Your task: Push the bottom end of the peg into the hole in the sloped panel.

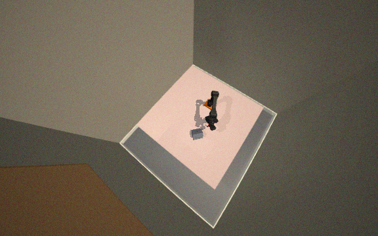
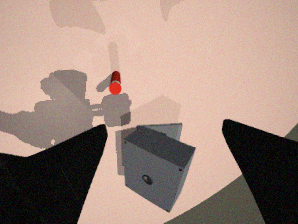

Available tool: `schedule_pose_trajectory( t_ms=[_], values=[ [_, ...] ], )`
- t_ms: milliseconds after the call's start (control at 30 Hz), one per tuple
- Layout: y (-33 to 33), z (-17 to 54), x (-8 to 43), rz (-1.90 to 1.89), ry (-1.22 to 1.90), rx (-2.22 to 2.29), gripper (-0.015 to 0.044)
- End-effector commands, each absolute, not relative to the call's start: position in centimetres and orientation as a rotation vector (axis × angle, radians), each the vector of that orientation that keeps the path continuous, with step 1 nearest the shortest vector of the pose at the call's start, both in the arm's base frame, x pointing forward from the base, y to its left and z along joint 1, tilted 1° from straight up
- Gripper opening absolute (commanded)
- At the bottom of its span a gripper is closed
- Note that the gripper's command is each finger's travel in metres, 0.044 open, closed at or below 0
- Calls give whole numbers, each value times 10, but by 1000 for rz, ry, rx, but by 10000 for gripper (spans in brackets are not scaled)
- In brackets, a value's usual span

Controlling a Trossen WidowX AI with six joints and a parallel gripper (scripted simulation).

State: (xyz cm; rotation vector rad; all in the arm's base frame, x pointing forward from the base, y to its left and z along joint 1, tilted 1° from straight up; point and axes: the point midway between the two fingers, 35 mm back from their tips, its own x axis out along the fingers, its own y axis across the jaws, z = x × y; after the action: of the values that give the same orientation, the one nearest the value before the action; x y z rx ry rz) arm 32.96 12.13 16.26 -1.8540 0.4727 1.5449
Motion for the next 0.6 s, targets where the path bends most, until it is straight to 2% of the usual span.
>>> schedule_pose_trajectory(
  t_ms=[0,200,567],
  values=[
    [118,136,319,1701,504,-1883,440],
    [111,112,305,1886,515,-1908,440],
    [111,108,305,1892,515,-1909,440]
  ],
)
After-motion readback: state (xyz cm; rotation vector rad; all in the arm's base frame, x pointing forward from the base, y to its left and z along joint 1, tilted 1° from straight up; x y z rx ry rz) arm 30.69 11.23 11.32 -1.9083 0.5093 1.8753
